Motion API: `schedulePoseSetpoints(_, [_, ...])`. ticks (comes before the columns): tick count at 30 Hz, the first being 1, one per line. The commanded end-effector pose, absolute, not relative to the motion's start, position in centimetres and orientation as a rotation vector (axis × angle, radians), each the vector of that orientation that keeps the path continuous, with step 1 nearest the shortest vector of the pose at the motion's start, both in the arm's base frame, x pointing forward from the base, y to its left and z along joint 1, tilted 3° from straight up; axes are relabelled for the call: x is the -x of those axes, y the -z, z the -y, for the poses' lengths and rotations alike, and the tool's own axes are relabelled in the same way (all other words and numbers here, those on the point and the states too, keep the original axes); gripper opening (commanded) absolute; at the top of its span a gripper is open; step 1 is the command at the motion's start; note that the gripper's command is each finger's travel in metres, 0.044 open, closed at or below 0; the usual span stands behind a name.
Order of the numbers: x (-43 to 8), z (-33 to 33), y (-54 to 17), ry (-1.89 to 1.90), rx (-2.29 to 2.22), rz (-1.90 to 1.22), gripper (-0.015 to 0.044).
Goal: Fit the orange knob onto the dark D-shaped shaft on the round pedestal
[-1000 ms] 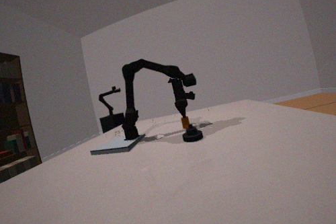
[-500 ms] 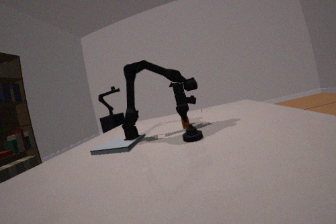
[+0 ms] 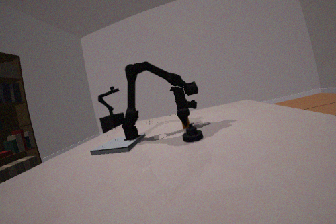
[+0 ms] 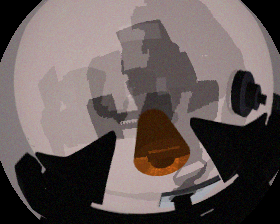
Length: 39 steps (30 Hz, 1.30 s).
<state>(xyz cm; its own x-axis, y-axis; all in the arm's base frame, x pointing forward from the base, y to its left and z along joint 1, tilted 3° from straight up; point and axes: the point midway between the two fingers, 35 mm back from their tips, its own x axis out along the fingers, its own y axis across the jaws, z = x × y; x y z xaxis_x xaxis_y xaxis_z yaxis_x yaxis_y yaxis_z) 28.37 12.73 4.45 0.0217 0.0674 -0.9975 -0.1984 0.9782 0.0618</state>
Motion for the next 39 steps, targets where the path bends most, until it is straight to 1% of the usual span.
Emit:
schedulePoseSetpoints(1, [-28.2, -12.6, -3.6, -0.197, 0.109, -1.548, 0.044])
schedulePoseSetpoints(11, [-28.2, -12.6, -3.6, -0.197, 0.109, -1.548, 0.0177])
schedulePoseSetpoints(17, [-28.2, -12.6, -3.6, -0.197, 0.109, -1.548, 0.0138])
schedulePoseSetpoints(22, [-28.5, -12.6, -5.0, -0.197, 0.109, -1.547, 0.0006])
schedulePoseSetpoints(39, [-28.5, -12.1, -14.5, -0.197, 0.109, -1.547, 0.0])
